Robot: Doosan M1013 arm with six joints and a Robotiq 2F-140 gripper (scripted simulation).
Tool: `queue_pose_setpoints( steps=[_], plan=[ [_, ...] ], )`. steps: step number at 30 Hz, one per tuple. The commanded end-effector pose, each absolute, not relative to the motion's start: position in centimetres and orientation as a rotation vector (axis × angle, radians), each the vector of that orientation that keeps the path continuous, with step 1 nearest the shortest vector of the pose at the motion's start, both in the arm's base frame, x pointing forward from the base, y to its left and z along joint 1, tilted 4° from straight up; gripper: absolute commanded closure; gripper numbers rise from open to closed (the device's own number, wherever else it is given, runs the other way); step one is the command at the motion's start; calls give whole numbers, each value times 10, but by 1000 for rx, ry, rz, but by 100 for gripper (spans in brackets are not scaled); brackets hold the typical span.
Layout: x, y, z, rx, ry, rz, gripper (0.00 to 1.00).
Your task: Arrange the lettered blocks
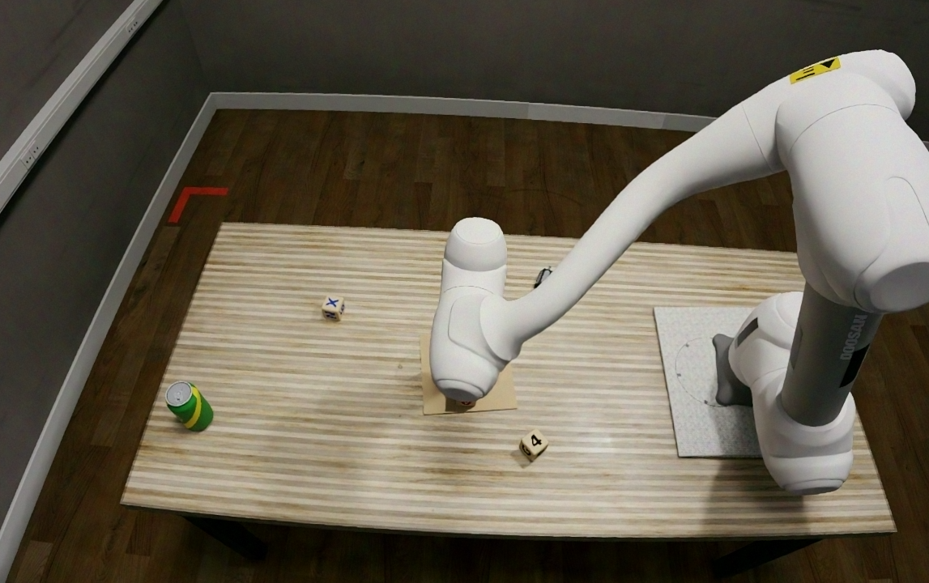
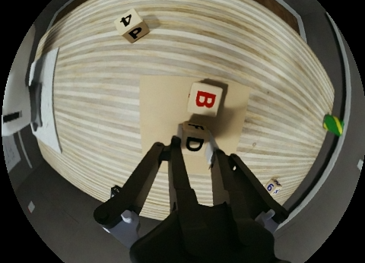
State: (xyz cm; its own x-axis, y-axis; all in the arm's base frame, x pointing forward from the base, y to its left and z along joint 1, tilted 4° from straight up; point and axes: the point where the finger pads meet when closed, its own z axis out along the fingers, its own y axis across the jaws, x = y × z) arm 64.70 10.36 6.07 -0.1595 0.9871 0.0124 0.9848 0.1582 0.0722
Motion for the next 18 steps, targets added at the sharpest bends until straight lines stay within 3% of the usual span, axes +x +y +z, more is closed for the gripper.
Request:
queue_pose_setpoints(
  steps=[1, 18],
  plan=[
    [647, 104, 61, 2012, 2361, 100, 69],
    [647, 104, 61, 2012, 2361, 100, 66]
  ],
)
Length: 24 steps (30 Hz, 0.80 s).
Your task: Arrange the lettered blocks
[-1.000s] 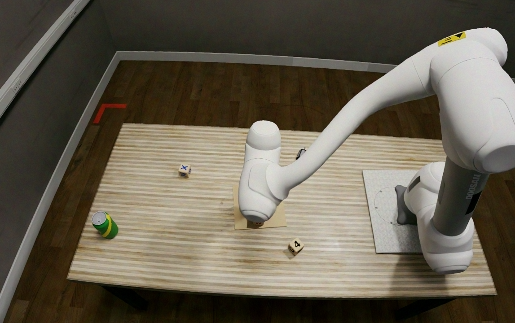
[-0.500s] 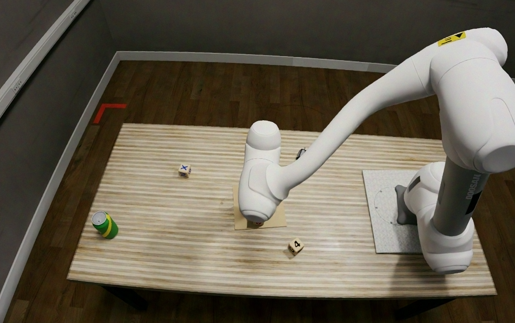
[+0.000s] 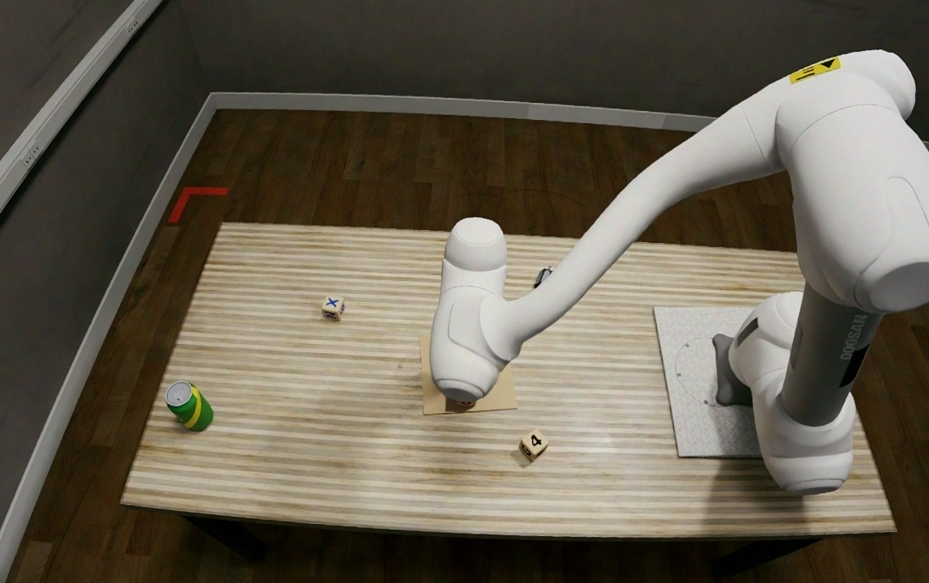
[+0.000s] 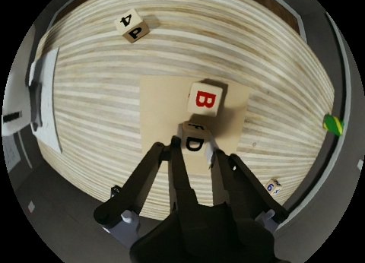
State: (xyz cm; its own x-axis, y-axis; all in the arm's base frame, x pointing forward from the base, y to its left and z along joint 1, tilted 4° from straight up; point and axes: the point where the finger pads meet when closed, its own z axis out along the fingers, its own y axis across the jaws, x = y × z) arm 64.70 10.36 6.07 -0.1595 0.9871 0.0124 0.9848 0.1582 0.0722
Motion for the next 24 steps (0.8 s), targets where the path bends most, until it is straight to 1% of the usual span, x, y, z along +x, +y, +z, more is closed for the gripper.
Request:
queue_pose_setpoints(
  steps=[1, 3, 4, 6, 7, 9, 10, 24],
  plan=[
    [647, 104, 61, 2012, 2361, 100, 64],
    [647, 104, 61, 2012, 2361, 100, 64],
    [647, 104, 61, 2012, 2361, 100, 62],
    [647, 104, 61, 2012, 2361, 100, 62],
    [647, 104, 61, 2012, 2361, 100, 60],
    [647, 104, 61, 2012, 2361, 100, 60],
    [647, 104, 61, 2012, 2361, 100, 58],
    [647, 104, 63, 2012, 2361, 100, 58]
  ],
)
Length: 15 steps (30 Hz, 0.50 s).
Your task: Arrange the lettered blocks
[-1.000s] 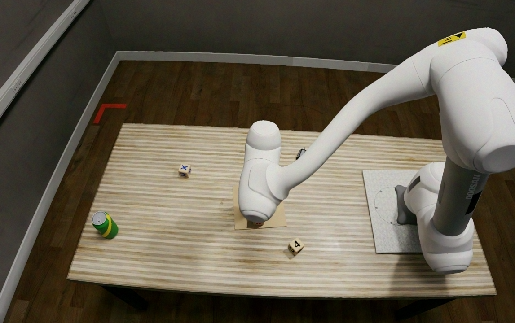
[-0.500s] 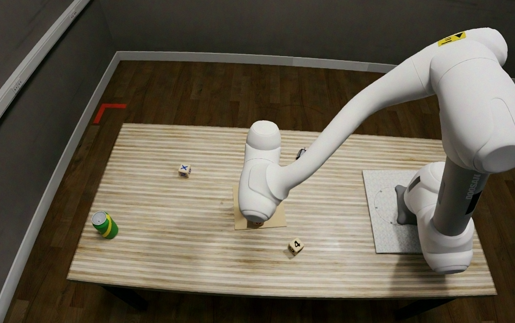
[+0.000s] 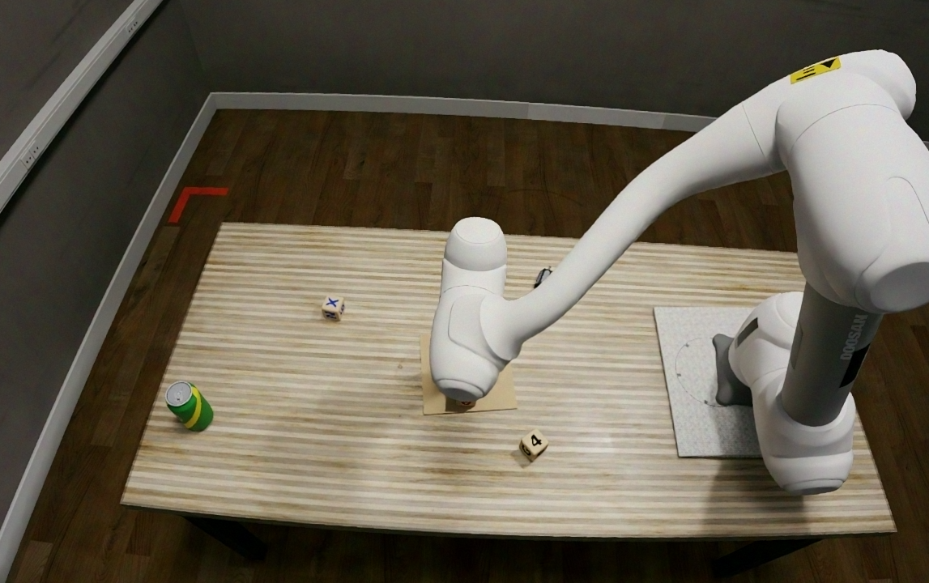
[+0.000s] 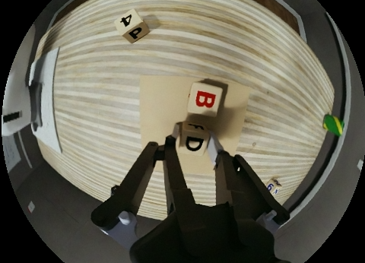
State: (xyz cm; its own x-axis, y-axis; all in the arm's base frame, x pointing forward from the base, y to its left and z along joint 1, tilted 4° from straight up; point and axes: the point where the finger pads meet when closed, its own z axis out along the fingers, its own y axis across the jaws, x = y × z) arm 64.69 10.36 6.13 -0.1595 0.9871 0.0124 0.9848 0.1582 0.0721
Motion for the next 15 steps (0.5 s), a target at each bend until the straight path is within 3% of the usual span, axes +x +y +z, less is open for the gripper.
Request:
queue_pose_setpoints(
  steps=[1, 15],
  plan=[
    [647, 104, 64, 2012, 2361, 100, 58],
    [644, 102, 115, 2012, 2361, 100, 58]
  ],
)
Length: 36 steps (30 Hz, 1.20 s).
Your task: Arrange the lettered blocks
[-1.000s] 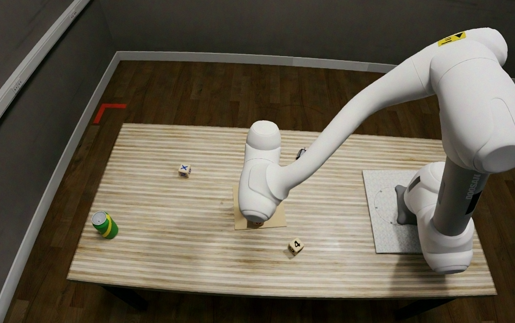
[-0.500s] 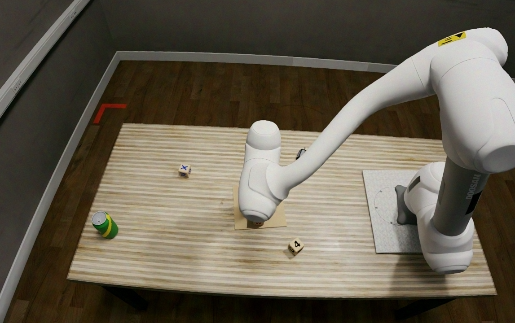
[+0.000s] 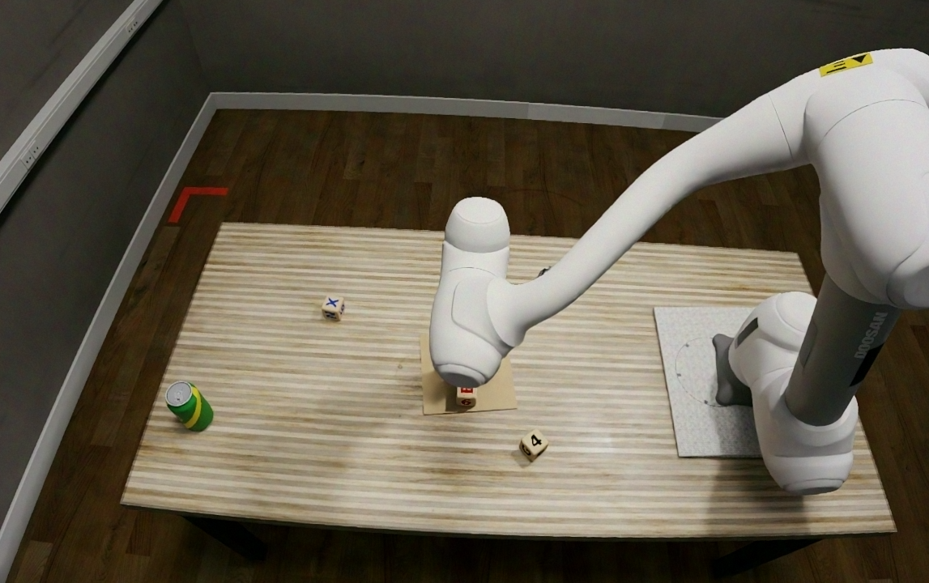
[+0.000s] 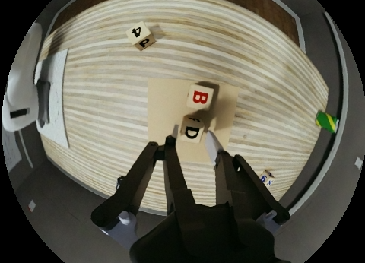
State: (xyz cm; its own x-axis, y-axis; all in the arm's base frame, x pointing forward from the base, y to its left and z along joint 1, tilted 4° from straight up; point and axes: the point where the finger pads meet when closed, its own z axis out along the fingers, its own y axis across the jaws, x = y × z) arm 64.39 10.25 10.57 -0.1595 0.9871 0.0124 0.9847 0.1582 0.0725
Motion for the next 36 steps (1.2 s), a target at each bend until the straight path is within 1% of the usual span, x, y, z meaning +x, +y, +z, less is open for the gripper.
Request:
queue_pose_setpoints(
  steps=[1, 8, 15, 16, 36],
  plan=[
    [643, 102, 120, 2012, 2361, 100, 58],
    [641, 102, 148, 2012, 2361, 100, 58],
    [641, 102, 151, 2012, 2361, 100, 58],
    [641, 102, 151, 2012, 2361, 100, 0],
    [642, 101, 151, 2012, 2361, 100, 0]
  ],
)
